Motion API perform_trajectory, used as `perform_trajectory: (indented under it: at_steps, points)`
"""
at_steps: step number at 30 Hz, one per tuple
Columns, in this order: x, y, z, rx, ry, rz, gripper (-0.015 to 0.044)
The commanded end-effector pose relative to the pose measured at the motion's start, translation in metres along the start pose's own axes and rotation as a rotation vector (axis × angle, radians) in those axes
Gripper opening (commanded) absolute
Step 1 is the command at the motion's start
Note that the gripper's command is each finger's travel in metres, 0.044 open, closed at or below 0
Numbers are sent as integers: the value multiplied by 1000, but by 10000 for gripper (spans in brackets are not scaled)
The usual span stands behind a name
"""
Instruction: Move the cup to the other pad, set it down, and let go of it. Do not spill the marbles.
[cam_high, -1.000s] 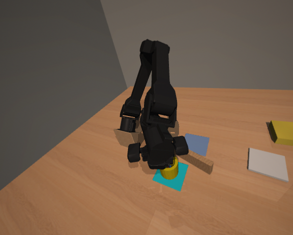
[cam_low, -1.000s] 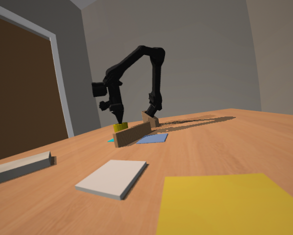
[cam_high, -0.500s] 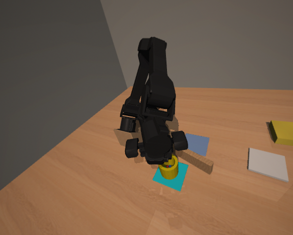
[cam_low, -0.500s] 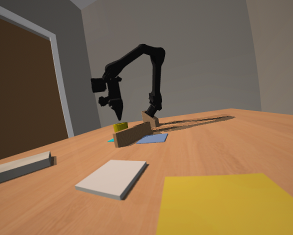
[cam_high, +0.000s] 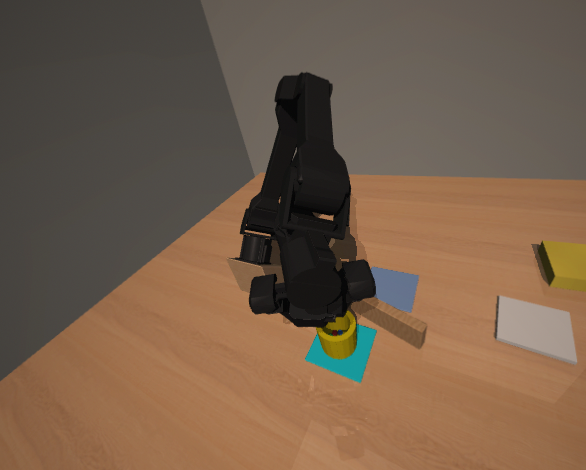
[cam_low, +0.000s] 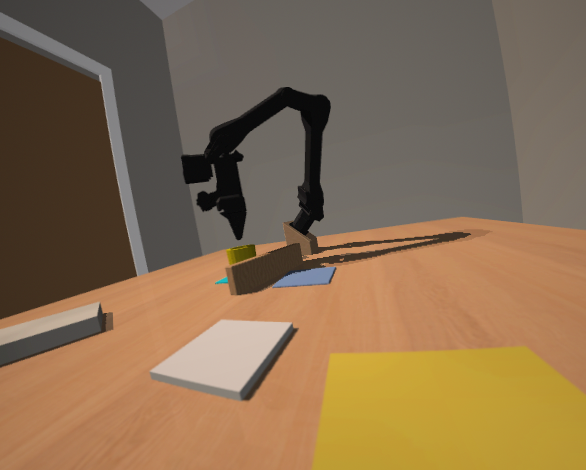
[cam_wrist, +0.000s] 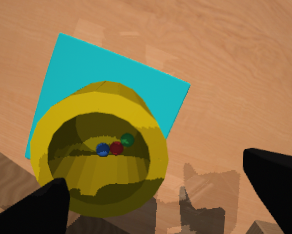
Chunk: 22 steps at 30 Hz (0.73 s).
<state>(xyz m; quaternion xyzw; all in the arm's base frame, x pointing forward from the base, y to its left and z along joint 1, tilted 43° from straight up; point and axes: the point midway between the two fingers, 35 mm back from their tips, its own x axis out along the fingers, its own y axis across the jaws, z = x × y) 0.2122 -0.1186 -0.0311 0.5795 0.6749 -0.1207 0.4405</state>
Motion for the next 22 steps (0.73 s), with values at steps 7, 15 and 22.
perform_trajectory:
  at_steps: [7, 15, 22]
  points:
    - [-33, 1, 2, -9, -7, -3, 440]
    - [-60, 0, 2, -13, -9, -4, 440]
    - [-58, 0, 3, -6, -9, -1, 440]
